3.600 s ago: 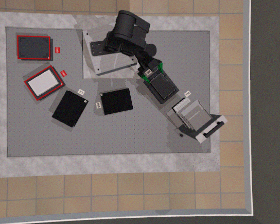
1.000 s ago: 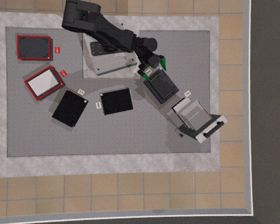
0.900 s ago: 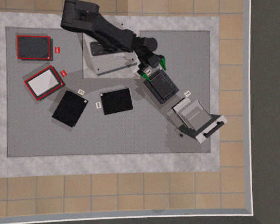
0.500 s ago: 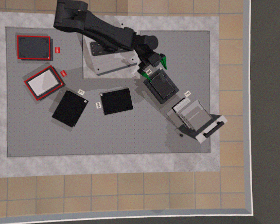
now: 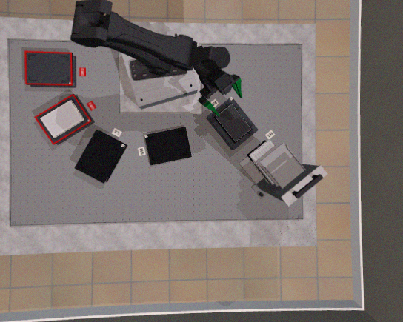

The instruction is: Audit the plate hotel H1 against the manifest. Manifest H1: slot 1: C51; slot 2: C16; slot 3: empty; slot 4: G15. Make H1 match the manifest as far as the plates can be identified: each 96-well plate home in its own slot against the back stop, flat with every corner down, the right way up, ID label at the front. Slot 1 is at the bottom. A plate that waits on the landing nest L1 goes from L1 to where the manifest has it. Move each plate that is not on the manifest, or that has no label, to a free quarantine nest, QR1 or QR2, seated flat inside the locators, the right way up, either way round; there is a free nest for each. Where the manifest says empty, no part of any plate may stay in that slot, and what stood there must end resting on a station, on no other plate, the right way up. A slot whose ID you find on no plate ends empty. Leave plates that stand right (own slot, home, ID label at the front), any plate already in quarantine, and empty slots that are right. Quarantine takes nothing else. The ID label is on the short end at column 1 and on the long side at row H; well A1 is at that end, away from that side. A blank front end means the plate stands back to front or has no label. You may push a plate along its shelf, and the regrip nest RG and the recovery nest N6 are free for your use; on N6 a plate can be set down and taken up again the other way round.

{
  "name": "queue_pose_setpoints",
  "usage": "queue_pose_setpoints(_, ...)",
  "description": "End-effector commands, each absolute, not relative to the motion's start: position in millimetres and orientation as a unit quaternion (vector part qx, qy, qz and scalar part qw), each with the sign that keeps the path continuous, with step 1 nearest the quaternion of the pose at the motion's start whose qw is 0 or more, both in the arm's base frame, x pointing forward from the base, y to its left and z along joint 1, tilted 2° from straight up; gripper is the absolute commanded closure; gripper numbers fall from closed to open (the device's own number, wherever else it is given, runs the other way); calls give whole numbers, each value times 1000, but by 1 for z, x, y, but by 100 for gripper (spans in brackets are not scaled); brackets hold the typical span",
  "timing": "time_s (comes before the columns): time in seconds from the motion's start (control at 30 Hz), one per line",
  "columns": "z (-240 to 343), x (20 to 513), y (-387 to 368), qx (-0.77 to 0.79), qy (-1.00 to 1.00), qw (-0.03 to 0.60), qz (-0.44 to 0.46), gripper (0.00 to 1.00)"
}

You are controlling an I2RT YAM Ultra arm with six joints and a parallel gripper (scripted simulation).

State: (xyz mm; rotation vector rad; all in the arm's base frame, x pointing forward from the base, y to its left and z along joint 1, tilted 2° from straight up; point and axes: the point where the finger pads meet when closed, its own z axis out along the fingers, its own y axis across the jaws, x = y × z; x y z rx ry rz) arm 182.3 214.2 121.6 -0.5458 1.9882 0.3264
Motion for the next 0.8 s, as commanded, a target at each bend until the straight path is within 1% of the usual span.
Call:
queue_pose_setpoints(0.0, 133, 183, 212, -224, 824, 504, 131, 0)
queue_pose_setpoints(0.67, 176, 181, 211, -224, 824, 504, 131, 0)
queue_pose_setpoints(0.77, 176, 179, 221, -256, 823, 491, 127, 0)
